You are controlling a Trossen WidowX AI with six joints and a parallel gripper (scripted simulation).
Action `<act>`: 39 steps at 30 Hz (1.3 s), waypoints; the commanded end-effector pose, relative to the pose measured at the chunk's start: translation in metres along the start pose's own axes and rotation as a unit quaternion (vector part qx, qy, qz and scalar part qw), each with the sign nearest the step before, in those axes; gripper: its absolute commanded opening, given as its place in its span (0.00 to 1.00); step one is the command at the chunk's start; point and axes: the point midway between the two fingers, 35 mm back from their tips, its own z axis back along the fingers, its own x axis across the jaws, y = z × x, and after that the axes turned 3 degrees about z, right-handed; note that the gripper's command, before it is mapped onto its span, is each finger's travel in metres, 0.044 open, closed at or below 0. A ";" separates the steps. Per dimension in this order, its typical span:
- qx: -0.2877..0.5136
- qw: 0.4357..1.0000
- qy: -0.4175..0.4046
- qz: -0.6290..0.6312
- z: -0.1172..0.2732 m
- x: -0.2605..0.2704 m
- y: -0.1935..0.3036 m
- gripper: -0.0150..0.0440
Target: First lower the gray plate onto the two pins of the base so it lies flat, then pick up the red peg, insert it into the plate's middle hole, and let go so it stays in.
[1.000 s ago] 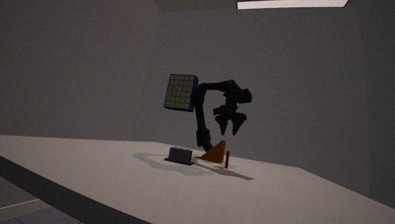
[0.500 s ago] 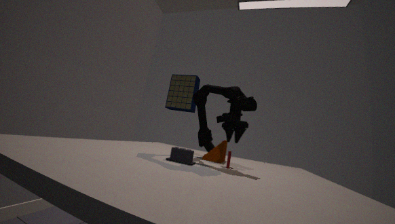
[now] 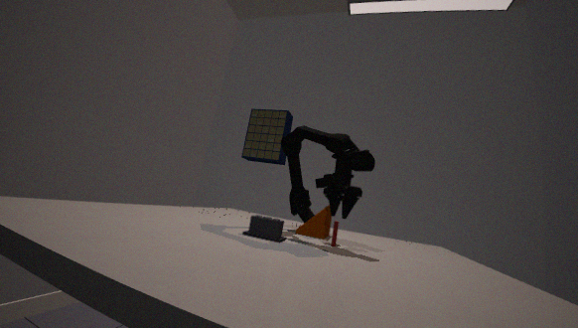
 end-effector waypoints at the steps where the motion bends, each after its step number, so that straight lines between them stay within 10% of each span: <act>1: -0.003 1.000 0.004 0.004 -0.009 -0.002 -0.001 1.00; 30: -0.005 1.000 0.004 0.003 -0.054 -0.003 -0.003 1.00; 39: -0.005 1.000 0.004 0.003 -0.054 -0.003 -0.003 0.60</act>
